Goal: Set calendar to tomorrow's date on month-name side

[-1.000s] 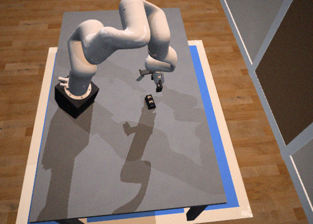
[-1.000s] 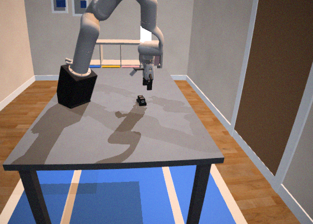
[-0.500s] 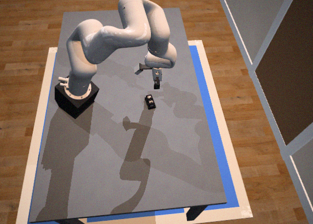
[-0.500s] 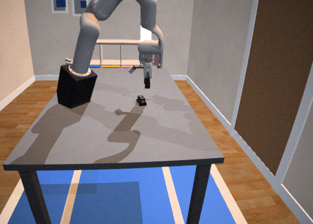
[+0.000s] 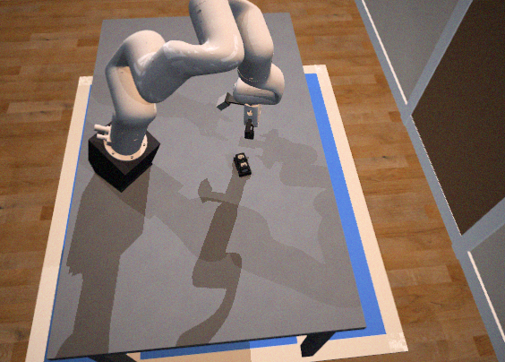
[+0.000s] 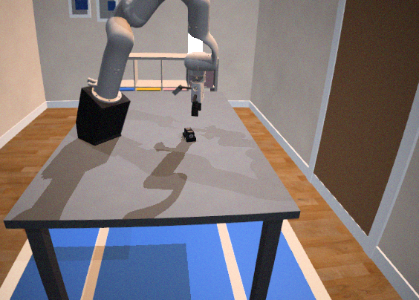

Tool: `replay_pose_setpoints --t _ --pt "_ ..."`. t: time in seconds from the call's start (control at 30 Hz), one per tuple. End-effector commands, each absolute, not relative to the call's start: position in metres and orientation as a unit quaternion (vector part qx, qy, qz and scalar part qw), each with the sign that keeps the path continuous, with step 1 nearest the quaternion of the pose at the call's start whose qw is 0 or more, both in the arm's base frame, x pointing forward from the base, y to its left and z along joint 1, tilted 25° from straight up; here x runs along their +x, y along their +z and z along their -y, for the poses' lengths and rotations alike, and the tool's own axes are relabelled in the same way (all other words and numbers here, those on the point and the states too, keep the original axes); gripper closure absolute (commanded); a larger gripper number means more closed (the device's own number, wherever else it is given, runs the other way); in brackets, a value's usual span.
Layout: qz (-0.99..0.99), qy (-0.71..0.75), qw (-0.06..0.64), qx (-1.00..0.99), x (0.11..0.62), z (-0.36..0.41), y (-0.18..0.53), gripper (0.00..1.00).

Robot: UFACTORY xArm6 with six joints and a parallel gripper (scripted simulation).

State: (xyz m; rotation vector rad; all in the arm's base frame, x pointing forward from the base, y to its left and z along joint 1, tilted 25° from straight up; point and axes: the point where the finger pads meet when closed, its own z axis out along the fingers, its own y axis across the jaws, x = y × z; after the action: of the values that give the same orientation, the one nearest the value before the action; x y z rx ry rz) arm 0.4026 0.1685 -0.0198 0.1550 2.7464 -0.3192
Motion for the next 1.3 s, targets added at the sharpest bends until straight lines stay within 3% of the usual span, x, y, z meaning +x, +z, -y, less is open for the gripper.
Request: replay_pose_setpoints --t 0.0,0.23,1.27 --pt "-0.971 -0.106 0.192 0.093 0.403 -0.173 -0.019 0.00" --pt "-0.958 -0.087 0.201 0.182 0.402 -0.175 -0.019 0.00" --pt "-0.958 -0.087 0.201 0.183 0.400 -0.191 -0.020 0.00"
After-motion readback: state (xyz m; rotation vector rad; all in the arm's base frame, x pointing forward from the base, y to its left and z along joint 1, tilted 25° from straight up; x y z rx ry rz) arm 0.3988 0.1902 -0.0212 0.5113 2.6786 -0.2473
